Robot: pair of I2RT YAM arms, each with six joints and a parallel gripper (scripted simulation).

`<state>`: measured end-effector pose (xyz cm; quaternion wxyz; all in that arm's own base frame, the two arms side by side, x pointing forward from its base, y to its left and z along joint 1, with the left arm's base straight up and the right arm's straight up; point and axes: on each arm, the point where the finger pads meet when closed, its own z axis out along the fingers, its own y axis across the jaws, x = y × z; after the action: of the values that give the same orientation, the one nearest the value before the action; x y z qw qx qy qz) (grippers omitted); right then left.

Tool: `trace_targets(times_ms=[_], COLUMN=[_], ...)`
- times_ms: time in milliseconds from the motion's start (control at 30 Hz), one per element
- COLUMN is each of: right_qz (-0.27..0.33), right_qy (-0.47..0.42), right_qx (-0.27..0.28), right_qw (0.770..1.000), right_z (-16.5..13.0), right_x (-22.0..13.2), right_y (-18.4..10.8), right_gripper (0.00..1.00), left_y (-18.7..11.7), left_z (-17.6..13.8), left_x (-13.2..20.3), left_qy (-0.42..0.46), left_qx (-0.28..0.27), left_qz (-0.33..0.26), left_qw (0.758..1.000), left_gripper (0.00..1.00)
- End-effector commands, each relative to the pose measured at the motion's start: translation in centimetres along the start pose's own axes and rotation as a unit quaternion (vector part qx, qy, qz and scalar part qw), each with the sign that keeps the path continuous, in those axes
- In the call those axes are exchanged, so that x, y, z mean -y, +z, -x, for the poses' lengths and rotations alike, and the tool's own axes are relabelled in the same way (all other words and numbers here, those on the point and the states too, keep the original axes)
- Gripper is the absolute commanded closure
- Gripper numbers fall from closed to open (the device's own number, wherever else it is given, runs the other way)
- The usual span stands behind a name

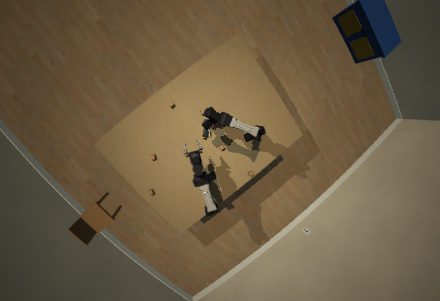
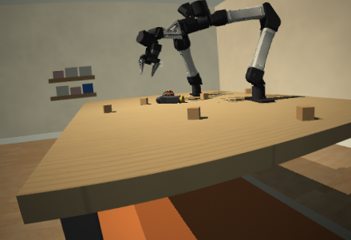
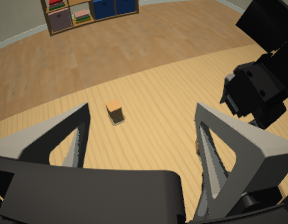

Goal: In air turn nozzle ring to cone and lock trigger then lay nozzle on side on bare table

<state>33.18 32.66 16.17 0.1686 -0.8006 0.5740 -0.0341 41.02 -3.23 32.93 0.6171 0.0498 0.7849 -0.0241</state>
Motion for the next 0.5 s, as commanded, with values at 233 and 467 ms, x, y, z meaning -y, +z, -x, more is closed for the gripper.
trace_targets(times_ms=[233,467], right_qz=[-0.116,-0.183], right_qy=[0.146,0.243], right_qx=[0.040,0.069], right_qw=[0.982,0.950], right_z=[-3.5,-7.1], right_x=[4.4,6.5], right_y=[-3.7,-6.8], right_gripper=[0.37,0.37], left_y=[2.4,3.9], left_z=[-5.4,-8.3], left_x=[2.2,4.3], left_qy=[0.012,0.025], left_qx=[-0.095,-0.153], left_qz=[-0.038,-0.073], left_qw=[0.995,0.985], left_gripper=[0.22,0.22])
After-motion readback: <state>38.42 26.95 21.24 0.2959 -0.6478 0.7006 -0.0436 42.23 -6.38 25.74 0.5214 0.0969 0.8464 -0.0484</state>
